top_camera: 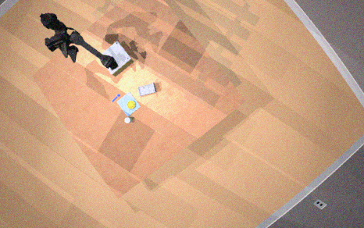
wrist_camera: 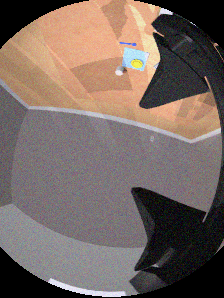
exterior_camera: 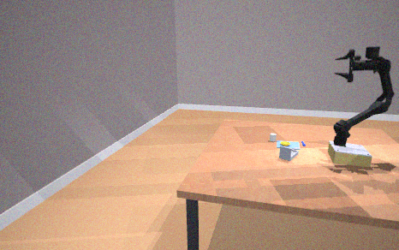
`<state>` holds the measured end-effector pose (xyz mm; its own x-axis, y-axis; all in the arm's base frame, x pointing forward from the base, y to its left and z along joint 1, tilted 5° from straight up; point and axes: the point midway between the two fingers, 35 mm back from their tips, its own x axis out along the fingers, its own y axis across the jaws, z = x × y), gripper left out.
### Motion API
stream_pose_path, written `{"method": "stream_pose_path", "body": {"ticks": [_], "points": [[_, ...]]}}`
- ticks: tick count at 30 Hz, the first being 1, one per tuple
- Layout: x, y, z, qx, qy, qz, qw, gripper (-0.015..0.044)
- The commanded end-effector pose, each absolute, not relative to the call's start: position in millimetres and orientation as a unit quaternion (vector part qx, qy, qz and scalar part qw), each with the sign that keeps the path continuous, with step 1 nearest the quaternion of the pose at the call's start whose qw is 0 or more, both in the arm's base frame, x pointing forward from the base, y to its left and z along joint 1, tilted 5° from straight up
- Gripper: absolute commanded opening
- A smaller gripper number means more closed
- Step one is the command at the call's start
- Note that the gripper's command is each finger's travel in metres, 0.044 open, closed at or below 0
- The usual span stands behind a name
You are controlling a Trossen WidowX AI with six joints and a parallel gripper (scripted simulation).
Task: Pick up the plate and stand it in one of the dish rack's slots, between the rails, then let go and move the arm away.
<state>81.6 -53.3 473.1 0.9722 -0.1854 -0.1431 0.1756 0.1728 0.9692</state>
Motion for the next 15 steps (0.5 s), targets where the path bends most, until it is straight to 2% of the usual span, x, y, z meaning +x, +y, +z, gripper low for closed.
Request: {"method": "stream_pose_path", "body": {"ticks": [1, 15], "points": [[112, -41, 464, 0.584, 0.03, -0.144, 0.798, 0.04], [207, -18, 418, 0.418, 0.153, -0.211, 0.87, 0.04]]}}
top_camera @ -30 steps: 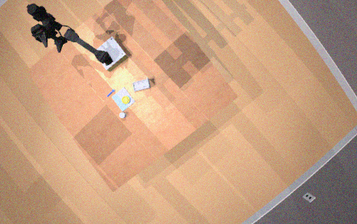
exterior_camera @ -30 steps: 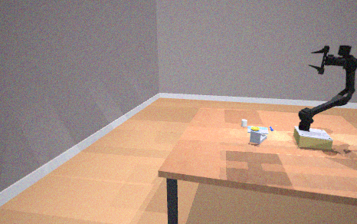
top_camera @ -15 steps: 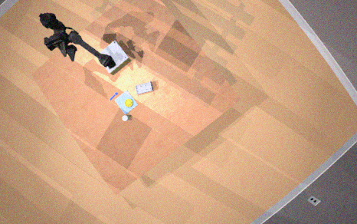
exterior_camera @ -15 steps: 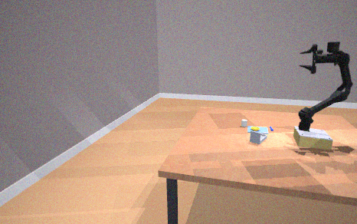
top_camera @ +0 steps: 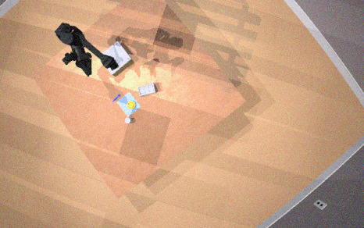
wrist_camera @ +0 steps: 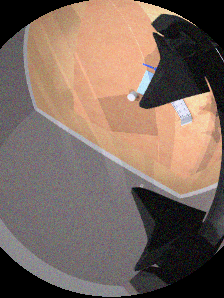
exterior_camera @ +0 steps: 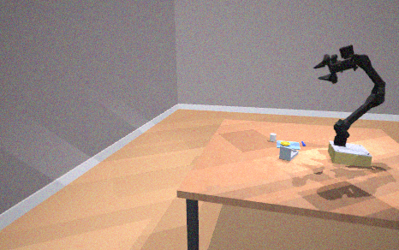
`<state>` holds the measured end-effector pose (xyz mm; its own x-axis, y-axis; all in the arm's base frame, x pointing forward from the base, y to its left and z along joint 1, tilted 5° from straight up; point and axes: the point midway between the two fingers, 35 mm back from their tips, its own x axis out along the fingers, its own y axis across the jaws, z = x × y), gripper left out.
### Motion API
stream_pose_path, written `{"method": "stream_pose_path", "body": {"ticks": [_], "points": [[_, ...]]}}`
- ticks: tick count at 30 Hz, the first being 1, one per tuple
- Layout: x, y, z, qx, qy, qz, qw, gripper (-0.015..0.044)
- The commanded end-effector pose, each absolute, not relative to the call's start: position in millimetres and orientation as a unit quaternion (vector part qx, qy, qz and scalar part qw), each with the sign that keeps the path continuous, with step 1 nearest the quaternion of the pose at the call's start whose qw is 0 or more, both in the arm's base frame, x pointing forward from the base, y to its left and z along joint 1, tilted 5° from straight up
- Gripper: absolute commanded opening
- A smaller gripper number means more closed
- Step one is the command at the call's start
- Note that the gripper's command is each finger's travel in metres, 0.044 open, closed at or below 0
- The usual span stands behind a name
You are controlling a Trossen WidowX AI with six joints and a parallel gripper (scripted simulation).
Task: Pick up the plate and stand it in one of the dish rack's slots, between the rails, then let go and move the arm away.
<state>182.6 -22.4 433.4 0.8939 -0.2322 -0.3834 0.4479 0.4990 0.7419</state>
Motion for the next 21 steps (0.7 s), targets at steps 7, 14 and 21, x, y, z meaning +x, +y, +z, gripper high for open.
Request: {"method": "stream_pose_path", "body": {"ticks": [7, 14, 21], "points": [[250, -13, 383, 0.331, 0.23, -0.223, 0.888, 0.04], [290, -16, 341, 0.266, 0.297, -0.238, 0.886, 0.04], [321, -24, 295, 0.211, 0.361, -0.247, 0.874, 0.04]]}}
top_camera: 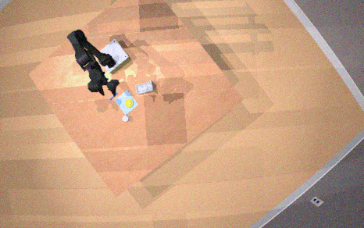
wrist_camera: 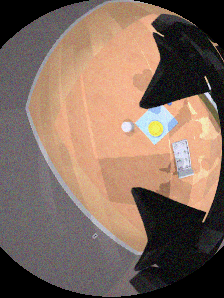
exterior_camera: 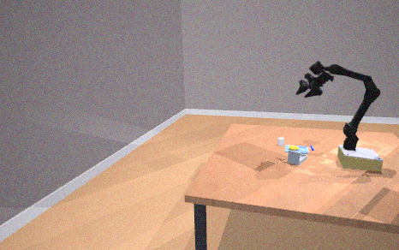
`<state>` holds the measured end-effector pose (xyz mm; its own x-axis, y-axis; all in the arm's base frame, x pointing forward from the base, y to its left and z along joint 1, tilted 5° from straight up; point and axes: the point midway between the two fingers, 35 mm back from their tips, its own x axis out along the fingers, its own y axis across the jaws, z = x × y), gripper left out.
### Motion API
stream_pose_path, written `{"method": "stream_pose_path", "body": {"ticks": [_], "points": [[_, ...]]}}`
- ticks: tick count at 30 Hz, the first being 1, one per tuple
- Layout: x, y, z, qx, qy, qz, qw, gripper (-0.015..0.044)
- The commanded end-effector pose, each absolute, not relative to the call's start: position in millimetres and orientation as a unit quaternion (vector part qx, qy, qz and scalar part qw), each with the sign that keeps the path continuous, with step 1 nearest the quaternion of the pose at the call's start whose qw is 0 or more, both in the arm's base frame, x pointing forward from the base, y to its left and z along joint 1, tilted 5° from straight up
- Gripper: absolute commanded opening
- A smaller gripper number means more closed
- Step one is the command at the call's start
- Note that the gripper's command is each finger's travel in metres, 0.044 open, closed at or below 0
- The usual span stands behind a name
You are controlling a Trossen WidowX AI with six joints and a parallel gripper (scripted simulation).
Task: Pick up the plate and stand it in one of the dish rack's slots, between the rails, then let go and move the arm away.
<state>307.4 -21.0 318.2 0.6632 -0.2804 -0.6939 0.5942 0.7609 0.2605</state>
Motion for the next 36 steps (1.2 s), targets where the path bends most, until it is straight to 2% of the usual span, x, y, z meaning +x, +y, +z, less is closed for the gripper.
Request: {"method": "stream_pose_path", "body": {"ticks": [1, 18, 36], "points": [[325, -24, 288, 0.2, 0.373, -0.244, 0.872, 0.04], [358, -36, 155, 0.037, 0.569, -0.149, 0.808, 0.04], [332, -45, 18, -0.058, 0.72, 0.024, 0.691, 0.04]]}}
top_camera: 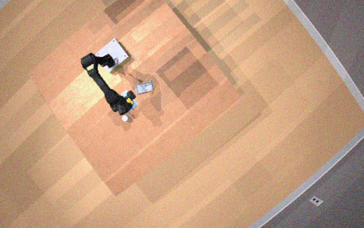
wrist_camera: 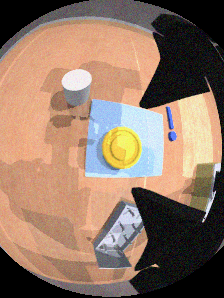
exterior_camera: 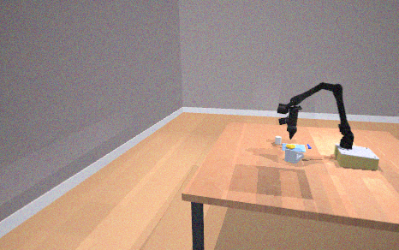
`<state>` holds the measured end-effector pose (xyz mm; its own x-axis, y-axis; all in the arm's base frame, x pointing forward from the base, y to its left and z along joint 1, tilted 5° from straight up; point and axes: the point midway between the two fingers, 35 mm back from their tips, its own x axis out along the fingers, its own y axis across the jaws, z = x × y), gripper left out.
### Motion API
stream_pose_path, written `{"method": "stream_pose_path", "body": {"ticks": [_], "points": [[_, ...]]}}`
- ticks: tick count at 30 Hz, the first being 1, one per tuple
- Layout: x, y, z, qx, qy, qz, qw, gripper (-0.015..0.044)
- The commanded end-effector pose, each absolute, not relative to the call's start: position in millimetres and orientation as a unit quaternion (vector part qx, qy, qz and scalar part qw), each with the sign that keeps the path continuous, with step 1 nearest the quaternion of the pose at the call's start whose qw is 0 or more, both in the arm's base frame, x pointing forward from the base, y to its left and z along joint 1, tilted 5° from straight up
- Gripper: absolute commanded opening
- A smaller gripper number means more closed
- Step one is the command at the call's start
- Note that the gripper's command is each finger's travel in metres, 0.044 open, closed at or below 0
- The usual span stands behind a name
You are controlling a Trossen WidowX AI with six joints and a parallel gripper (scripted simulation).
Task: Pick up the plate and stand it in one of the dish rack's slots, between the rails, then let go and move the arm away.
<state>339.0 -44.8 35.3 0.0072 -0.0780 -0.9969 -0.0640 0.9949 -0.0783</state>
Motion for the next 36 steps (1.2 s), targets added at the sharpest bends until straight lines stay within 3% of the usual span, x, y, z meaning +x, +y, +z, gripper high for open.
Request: {"method": "stream_pose_path", "body": {"ticks": [1, 36], "points": [[332, -45, 18, -0.058, 0.72, 0.024, 0.691, 0.04], [332, -52, -30, -0.058, 0.72, 0.024, 0.691, 0.04]]}}
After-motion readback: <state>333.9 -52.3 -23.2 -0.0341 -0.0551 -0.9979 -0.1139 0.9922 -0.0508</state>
